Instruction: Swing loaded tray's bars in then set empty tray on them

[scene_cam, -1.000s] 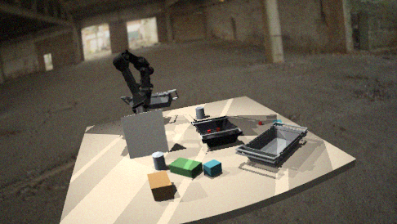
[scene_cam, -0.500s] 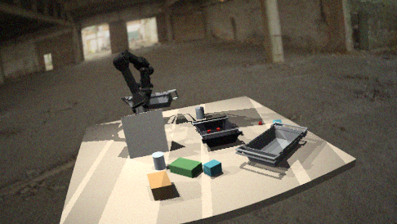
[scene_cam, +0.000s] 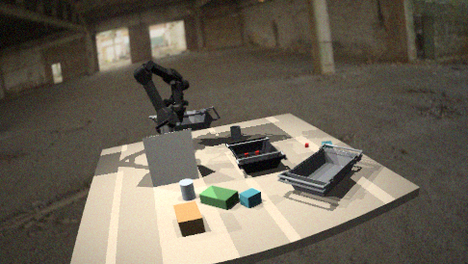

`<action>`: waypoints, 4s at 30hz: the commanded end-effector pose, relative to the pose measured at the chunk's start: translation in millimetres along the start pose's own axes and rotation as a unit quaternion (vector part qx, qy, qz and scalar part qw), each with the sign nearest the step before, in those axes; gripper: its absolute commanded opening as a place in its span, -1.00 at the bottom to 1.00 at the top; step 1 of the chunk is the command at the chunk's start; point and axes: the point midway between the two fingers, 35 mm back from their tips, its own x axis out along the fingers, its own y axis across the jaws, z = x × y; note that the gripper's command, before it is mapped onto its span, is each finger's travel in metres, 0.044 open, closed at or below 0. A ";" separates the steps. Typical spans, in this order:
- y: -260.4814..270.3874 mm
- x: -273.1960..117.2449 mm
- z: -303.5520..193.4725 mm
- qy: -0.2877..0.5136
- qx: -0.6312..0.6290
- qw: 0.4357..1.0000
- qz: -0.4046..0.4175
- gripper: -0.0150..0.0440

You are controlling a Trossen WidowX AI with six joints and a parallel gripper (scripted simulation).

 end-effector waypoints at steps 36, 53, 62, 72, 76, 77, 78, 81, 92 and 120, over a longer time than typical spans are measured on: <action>11.8 21.4 -134.9 0.030 0.214 0.975 0.049 -0.49; 43.7 23.5 -195.2 0.026 0.316 0.947 0.055 -0.49; 66.5 22.3 -224.8 0.020 0.370 0.927 0.053 -0.49; 96.2 19.6 -254.5 0.012 0.429 0.902 0.045 -0.49; 109.2 18.1 -265.4 0.008 0.452 0.891 0.040 -0.49; 112.6 17.7 -268.0 0.007 0.458 0.888 0.039 -0.49; 116.0 17.3 -270.5 0.006 0.463 0.885 0.037 -0.49; 126.4 16.1 -277.9 0.003 0.480 0.877 0.033 -0.49; 167.2 11.3 -301.4 -0.010 0.540 0.842 0.012 -0.49; 217.3 5.7 -320.5 -0.026 0.603 0.797 -0.019 -0.49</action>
